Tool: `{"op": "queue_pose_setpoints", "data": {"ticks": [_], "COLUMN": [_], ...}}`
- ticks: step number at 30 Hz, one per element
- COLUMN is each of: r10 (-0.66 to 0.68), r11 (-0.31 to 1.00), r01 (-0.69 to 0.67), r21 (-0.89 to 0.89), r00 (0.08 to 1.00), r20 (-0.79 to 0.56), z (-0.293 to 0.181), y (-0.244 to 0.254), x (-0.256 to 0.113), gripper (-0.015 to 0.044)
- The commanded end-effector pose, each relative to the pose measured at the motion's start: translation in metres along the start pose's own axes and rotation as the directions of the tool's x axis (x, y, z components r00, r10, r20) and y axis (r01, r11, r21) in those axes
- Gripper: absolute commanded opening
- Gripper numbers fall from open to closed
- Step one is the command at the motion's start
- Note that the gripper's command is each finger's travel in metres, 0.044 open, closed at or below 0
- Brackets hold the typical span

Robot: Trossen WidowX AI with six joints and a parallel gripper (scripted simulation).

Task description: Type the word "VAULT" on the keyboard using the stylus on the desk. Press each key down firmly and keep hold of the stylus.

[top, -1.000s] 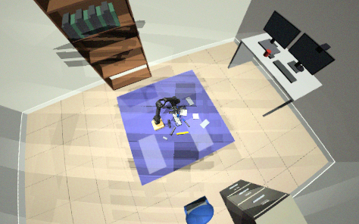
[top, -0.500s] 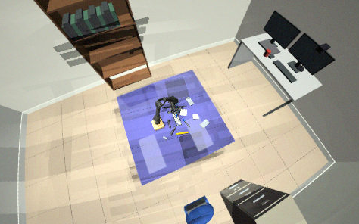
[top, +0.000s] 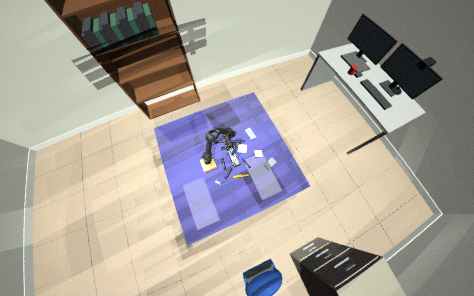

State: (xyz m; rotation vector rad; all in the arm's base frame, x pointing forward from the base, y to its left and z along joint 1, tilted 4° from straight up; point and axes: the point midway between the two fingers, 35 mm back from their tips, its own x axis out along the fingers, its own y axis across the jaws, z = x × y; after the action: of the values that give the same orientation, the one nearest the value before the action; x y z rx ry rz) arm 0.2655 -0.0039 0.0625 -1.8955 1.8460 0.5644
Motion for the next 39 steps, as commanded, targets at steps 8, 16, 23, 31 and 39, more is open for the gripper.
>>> {"op": "queue_pose_setpoints", "data": {"ticks": [8,16,23,31,39], "r10": [0.002,0.002,0.002,0.002,0.002], "r11": [1.000,1.000,1.000,1.000,1.000], "r01": [-0.002,-0.002,-0.002,-0.002,-0.002], "r21": [0.005,0.005,0.005,0.005,0.005], "r00": [1.000,1.000,1.000,1.000,1.000], "r20": [0.003,0.003,0.003,0.003,0.003], "z": [0.005,0.008,0.010,0.013,0.016], "y": [0.000,0.000,0.000,0.000,0.000], "x": [0.002,0.004,0.005,0.007,0.008], "gripper": [0.0081,0.0081,0.0081,0.0081,0.0081]}}
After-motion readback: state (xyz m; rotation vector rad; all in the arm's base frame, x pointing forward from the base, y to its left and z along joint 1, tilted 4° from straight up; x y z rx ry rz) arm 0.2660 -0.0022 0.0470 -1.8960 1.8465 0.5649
